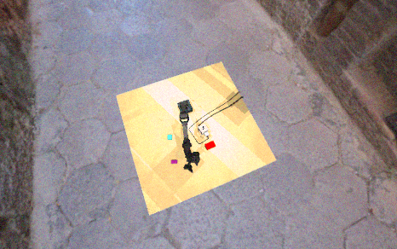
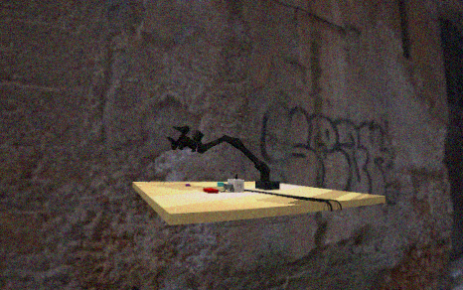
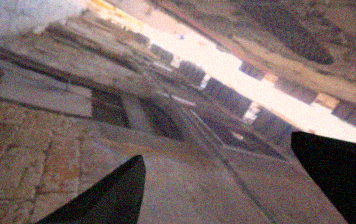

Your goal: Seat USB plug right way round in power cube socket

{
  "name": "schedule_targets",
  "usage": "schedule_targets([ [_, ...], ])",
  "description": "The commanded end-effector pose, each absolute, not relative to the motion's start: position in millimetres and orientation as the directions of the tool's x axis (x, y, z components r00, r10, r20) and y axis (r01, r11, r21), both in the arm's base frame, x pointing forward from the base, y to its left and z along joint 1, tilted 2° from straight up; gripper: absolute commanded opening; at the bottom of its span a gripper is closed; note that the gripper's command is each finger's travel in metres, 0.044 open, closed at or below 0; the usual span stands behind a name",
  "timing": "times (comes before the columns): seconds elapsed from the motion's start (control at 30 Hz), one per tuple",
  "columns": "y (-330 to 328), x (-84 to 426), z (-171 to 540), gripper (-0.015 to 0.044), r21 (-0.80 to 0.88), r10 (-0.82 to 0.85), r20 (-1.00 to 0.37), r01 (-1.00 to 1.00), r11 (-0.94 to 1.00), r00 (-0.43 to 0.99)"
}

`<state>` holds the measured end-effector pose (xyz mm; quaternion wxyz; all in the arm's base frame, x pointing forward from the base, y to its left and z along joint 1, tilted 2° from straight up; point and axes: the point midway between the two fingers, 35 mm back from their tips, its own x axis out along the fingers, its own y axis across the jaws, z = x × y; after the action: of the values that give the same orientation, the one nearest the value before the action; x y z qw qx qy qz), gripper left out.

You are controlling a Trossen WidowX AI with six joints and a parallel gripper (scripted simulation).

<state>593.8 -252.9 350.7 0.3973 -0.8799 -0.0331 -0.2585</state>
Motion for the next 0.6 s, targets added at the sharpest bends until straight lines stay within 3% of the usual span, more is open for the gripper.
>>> schedule_targets([
  [0.0,-251,595,349,0.0426,-0.693,-0.149,0.469,0.258,-0.673,0.871],
  [0.2,-177,617,290,0.044,-0.916,-0.133,0.045,-0.013,-0.401,0.99],
  [0.57,-86,569,209,0.044,-0.878,-0.039,-0.454,-0.455,-0.147,0.89],
])
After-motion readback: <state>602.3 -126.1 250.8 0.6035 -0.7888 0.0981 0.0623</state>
